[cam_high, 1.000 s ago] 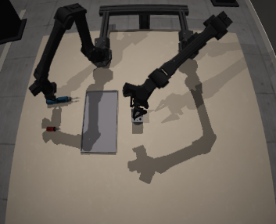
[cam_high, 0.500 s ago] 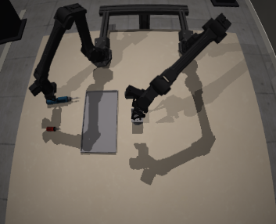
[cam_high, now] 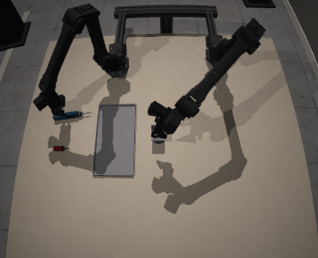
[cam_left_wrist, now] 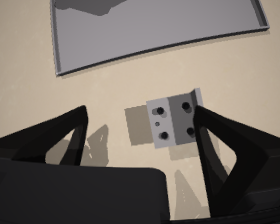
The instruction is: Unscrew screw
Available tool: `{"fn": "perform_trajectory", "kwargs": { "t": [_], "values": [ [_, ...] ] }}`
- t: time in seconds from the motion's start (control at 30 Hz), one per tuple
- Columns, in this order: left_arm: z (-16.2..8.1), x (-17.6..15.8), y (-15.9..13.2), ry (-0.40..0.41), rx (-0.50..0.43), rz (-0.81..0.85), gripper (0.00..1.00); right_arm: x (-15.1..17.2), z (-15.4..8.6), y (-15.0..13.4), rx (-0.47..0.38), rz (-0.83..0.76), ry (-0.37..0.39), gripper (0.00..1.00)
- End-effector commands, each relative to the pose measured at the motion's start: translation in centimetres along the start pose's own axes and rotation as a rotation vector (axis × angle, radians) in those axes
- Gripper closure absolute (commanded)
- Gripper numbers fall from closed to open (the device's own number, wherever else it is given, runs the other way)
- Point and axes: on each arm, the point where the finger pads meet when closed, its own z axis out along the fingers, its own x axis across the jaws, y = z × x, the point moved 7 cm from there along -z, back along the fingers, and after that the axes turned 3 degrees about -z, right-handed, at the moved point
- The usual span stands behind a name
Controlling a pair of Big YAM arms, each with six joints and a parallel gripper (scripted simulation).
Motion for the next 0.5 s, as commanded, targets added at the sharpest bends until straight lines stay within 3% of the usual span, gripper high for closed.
{"fn": "perform_trajectory", "kwargs": {
  "t": [0.0, 0.2, 0.27, 0.37, 0.47],
  "values": [
    [-0.6, 2.5, -0.9, -0.016, -0.02, 0.035, 0.14, -0.1, 0.7, -0.1, 0.018, 0.014, -0.008, 0.35],
    [-0.2, 2.4, -2.2, -0.111, -0.087, 0.071, 0.14, -0.1, 0.7, -0.1, 0.018, 0.014, -0.008, 0.35],
    [0.0, 1.6, -0.3, -0.121, -0.098, 0.101, 0.14, -0.1, 0.7, -0.1, 0.018, 0.014, -0.008, 0.35],
    [0.0, 1.6, -0.3, -0.121, -0.098, 0.101, 0.14, -0.1, 0.7, -0.1, 0.018, 0.014, -0.008, 0.35],
    [-0.3, 2.4, -2.8, -0.148, -0.131, 0.081, 0.14, -0.1, 0.7, -0.1, 0.018, 0.014, -0.008, 0.35]
  ]
}}
